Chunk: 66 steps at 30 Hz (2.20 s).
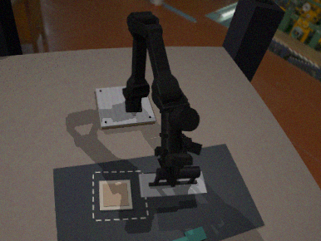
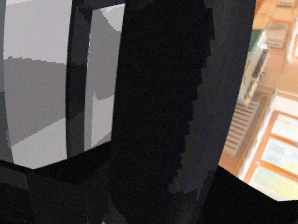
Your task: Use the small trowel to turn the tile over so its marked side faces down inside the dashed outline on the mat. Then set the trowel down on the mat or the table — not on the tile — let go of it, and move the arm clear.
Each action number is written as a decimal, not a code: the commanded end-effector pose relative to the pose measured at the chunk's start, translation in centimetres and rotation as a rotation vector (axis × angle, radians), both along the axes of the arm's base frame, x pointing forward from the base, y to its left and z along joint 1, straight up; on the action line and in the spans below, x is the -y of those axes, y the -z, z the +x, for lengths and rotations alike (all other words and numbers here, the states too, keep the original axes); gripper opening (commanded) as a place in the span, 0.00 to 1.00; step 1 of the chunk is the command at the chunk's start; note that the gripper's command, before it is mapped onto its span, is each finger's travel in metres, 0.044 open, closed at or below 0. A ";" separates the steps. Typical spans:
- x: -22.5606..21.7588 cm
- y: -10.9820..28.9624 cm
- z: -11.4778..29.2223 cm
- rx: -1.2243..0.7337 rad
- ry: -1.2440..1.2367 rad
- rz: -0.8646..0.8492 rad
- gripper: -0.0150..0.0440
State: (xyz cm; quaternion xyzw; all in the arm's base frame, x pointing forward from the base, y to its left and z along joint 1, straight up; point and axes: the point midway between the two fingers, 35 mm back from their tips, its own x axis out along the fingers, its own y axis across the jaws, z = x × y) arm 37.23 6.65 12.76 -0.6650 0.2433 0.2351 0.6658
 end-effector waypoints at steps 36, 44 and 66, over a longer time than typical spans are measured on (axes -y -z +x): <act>-4.5 -2.7 0.1 0.018 0.001 0.007 0.25; -4.5 -2.7 0.1 0.018 0.001 0.007 0.25; -7.3 -0.5 -1.1 -0.085 0.086 0.049 0.25</act>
